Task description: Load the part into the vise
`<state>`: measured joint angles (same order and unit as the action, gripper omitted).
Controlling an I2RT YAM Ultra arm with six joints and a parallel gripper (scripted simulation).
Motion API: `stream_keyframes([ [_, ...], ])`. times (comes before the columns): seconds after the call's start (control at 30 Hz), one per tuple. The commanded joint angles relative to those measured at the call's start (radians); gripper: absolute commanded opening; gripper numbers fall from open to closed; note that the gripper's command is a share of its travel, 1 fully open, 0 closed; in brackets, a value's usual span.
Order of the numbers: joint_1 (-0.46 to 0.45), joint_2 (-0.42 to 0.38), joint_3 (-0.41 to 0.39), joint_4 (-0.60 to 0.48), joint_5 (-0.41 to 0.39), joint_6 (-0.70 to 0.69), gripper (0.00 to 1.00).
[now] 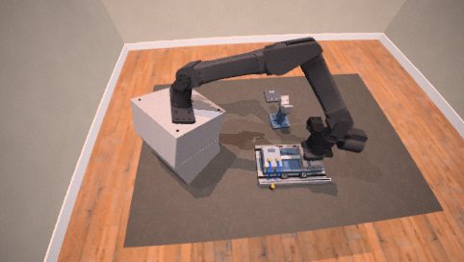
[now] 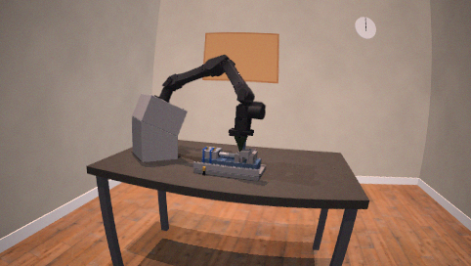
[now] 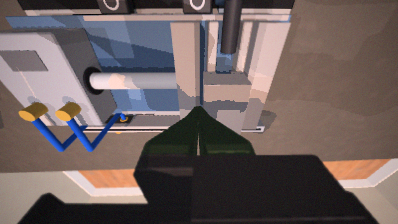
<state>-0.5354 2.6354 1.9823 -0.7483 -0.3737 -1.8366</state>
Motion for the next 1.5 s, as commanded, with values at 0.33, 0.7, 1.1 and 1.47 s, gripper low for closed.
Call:
stream_keyframes([
  [0.33,0.0,0.014,0.046,-0.02,-0.002,0.006,0.0],
  [0.7,0.0,0.013,0.054,-0.019,-0.003,0.006,0.0],
  [1.1,0.001,0.014,0.055,-0.017,-0.003,0.006,0.0],
  [1.47,0.001,0.014,0.055,-0.017,-0.003,0.006,0.0],
])
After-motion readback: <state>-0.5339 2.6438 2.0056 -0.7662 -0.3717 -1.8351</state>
